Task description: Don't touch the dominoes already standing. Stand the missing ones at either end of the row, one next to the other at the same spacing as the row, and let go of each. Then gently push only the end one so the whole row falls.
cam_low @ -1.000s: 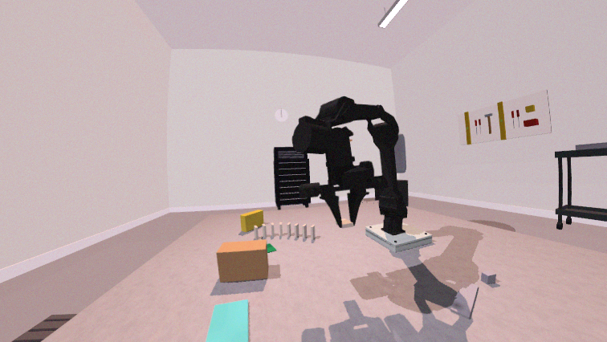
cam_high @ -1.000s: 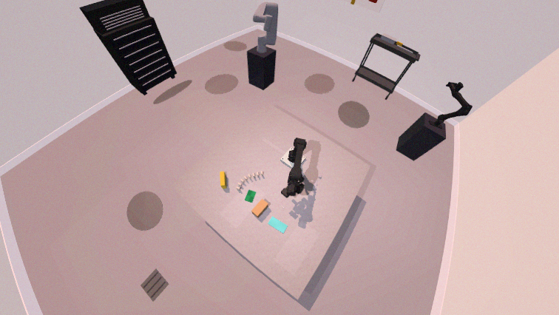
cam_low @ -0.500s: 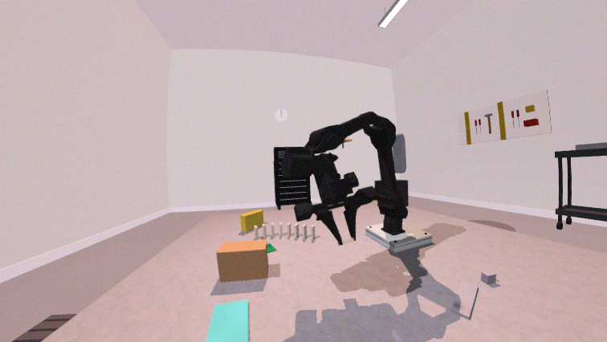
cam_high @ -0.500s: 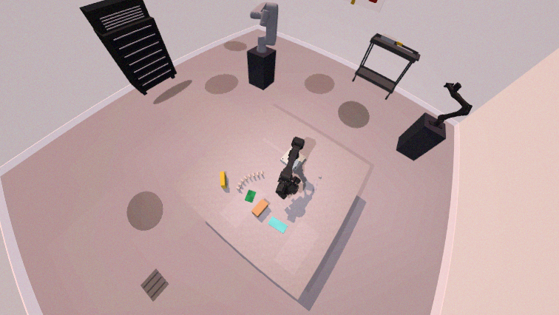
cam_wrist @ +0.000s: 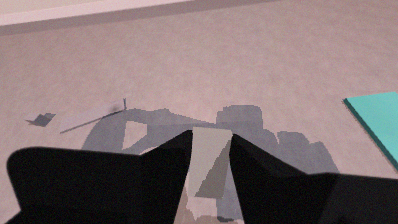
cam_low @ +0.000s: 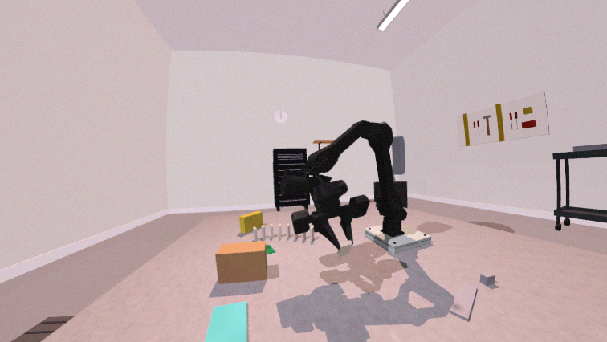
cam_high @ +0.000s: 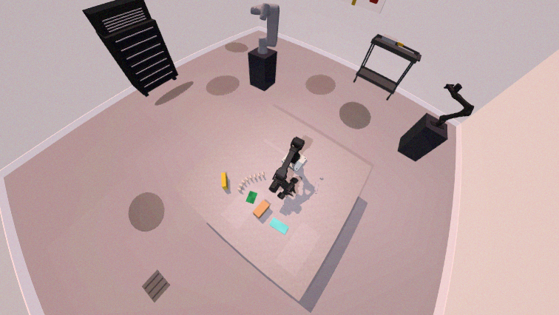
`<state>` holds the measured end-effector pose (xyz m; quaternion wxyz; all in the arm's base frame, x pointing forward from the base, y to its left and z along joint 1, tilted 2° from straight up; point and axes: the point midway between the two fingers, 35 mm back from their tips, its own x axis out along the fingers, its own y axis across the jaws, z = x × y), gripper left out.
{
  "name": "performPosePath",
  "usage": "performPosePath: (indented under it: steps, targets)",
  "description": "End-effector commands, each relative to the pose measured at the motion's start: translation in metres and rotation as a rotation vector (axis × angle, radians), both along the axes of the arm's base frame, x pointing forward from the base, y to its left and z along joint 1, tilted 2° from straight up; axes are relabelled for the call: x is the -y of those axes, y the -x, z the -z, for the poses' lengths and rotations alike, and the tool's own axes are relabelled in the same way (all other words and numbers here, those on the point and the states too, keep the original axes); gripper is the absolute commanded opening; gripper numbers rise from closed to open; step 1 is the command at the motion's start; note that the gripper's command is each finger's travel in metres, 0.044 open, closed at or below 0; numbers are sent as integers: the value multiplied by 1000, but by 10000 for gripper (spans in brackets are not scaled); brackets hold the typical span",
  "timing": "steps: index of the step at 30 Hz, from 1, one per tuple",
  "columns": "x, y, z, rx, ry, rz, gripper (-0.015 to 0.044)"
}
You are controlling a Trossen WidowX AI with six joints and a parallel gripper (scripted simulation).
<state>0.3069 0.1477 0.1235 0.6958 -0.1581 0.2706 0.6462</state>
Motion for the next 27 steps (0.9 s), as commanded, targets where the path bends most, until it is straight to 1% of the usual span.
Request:
performPosePath:
  steps: [1,15,24,27]
  targets:
    - [3,1,-2,32,-95,3,107]
    - [28,12,-12,176,-462,50,107]
    - [37,19,-21,251,-595,52,107]
    - [37,20,-21,254,-599,51,107]
